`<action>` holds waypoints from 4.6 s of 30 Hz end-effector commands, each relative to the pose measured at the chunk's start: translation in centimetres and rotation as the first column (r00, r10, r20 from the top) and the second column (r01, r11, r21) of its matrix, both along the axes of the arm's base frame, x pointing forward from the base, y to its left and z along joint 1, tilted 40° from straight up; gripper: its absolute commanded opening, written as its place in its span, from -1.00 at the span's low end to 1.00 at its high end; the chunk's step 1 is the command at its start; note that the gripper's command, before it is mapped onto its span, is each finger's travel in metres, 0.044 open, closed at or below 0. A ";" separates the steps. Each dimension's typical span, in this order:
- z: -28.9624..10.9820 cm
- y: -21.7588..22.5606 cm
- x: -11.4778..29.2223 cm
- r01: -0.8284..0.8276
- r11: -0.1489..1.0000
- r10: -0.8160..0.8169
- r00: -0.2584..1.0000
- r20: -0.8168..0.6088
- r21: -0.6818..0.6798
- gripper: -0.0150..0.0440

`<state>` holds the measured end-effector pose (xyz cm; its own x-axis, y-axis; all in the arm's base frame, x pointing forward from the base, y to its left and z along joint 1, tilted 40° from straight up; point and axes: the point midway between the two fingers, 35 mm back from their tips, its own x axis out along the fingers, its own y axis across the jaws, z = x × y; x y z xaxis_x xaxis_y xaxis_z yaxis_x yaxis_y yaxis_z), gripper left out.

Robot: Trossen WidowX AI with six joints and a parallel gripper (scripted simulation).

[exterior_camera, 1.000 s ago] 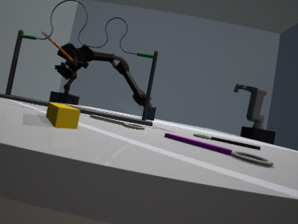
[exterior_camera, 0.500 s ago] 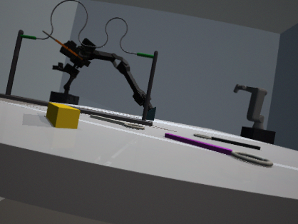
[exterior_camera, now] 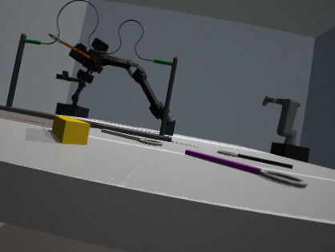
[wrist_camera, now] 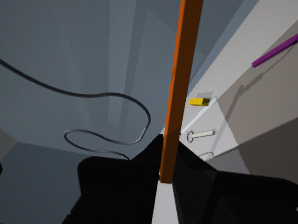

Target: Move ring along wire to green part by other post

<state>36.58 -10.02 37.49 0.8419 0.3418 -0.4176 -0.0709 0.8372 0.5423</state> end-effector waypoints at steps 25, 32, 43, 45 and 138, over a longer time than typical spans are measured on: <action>2.1 2.5 -0.5 0.000 0.984 0.001 1.000 -0.008 0.176 -1.00; 2.4 2.8 -0.5 0.002 0.980 0.000 1.000 -0.011 0.200 -1.00; 2.9 3.2 -0.5 0.006 0.971 -0.002 1.000 -0.018 0.240 -1.00; 3.0 3.3 -0.5 0.007 0.969 -0.002 1.000 -0.020 0.247 -1.00; 10.0 6.7 -0.9 0.065 0.807 -0.001 0.994 -0.109 0.587 -1.00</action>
